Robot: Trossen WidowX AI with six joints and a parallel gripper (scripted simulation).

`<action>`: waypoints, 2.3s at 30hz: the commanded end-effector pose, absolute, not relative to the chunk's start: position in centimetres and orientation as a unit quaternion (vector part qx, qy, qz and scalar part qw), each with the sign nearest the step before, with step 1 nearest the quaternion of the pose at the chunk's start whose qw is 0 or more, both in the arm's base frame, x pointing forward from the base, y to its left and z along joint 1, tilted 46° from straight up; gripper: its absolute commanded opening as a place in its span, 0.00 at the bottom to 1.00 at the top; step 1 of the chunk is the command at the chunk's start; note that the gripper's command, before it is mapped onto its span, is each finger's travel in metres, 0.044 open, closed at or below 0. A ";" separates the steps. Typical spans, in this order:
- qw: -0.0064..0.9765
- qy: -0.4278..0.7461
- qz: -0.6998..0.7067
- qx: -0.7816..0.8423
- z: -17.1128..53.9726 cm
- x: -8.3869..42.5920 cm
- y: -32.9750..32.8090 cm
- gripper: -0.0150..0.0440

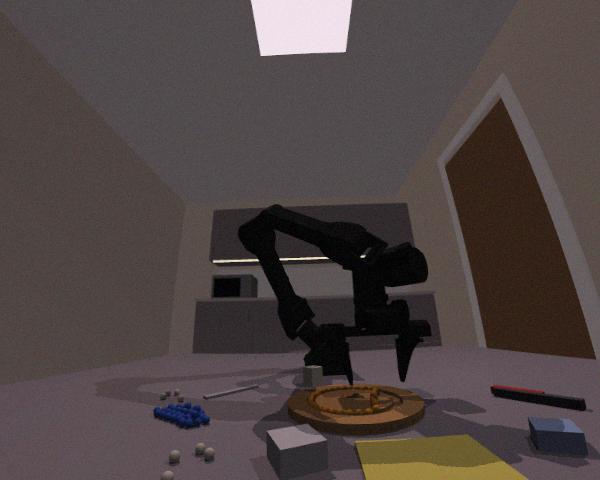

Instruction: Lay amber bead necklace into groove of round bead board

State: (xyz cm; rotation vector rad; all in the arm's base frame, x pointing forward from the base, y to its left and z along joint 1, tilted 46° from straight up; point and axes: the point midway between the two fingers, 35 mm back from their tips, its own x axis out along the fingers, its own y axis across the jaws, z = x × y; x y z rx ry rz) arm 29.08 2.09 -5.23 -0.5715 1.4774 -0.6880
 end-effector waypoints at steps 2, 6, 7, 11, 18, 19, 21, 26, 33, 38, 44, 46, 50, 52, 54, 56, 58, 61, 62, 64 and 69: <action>0.676 0.611 -0.371 -0.177 -4.0 32.4 2.2 0.69; 0.691 0.570 -0.432 -0.106 -2.6 35.1 2.0 0.51; 0.694 0.558 -0.447 -0.088 -2.3 35.7 1.9 0.47; 0.699 0.511 -0.500 -0.020 -0.8 38.1 1.4 0.46; 0.699 0.503 -0.508 -0.009 -0.6 38.5 1.3 0.46; 0.699 0.503 -0.508 -0.009 -0.6 38.5 1.3 0.46; 0.699 0.503 -0.508 -0.009 -0.8 38.5 1.1 0.46; 0.699 0.503 -0.508 -0.009 -1.8 38.4 0.0 0.46; 0.701 0.501 -0.507 -0.005 -1.6 38.6 0.3 0.46; 0.701 0.502 -0.507 -0.007 -2.1 38.5 -0.3 0.46; 0.700 0.502 -0.508 -0.008 -2.8 38.4 -1.0 0.46; 0.700 0.502 -0.508 -0.009 -3.0 38.4 -1.3 0.46; 0.699 0.502 -0.508 -0.009 -3.3 38.4 -1.6 0.46; 0.699 0.502 -0.508 -0.009 -3.3 38.4 -1.6 0.46; 0.700 0.501 -0.509 -0.005 -3.1 38.5 -1.4 0.41; 0.700 0.501 -0.509 -0.005 -3.1 38.5 -1.4 0.32; 0.700 0.501 -0.509 -0.005 -3.1 38.5 -1.4 0.25; 0.700 0.501 -0.509 -0.005 -3.1 38.5 -1.4 0.25; 0.700 0.501 -0.509 -0.005 -3.1 38.5 -1.4 0.25; 0.700 0.501 -0.509 -0.005 -3.1 38.5 -1.4 0.25; 0.700 0.501 -0.509 -0.005 -3.1 38.5 -1.4 0.25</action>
